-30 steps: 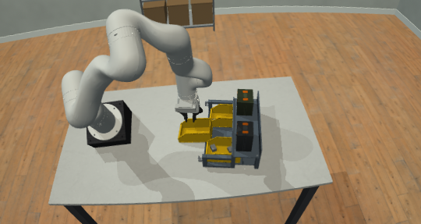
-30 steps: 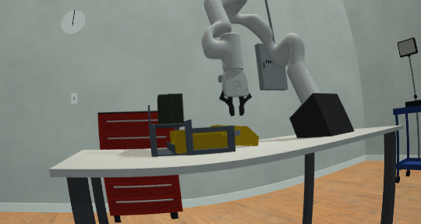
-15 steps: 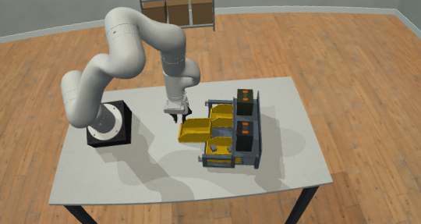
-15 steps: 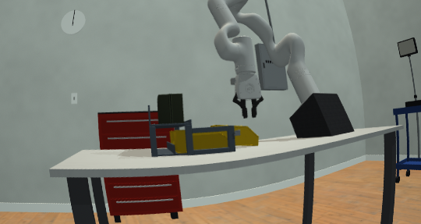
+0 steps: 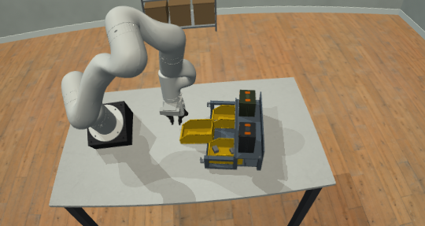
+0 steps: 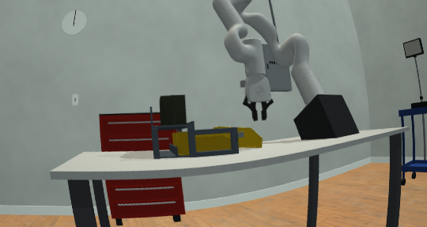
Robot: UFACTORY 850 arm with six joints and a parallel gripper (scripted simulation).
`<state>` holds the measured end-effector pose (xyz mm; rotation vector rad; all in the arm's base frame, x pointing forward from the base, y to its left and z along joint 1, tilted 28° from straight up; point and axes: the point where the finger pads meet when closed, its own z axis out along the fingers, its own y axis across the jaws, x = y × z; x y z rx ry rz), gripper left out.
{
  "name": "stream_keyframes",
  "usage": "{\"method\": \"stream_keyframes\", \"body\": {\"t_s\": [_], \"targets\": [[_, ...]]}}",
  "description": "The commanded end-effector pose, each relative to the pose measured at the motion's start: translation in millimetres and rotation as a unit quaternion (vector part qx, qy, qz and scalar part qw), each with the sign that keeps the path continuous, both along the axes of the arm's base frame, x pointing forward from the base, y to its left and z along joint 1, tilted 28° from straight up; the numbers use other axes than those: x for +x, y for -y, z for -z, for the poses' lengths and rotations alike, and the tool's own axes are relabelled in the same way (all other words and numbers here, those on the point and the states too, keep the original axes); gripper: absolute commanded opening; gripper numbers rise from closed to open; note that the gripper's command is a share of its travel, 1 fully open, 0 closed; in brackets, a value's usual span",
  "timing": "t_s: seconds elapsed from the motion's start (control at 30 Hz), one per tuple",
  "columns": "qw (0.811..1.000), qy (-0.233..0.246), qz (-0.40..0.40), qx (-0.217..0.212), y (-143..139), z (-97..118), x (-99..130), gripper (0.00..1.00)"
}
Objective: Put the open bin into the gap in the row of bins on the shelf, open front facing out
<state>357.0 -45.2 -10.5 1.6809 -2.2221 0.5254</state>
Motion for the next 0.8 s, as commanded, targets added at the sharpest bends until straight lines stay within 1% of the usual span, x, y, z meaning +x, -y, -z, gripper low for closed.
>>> {"method": "stream_keyframes", "body": {"t_s": [0.0, 0.1, 0.27, 0.67, 0.77], "targets": [[1.0, 0.002, 0.0, 0.0, 0, 0, 0, 0.34], [1.0, 0.002, 0.0, 0.0, 0, 0, 0, 0.34], [1.0, 0.002, 0.0, 0.0, 1, -3, 9, 0.34], [1.0, 0.002, 0.0, 0.0, 1, -3, 9, 0.34], [1.0, 0.002, 0.0, 0.0, 1, -4, 12, 0.34]]}}
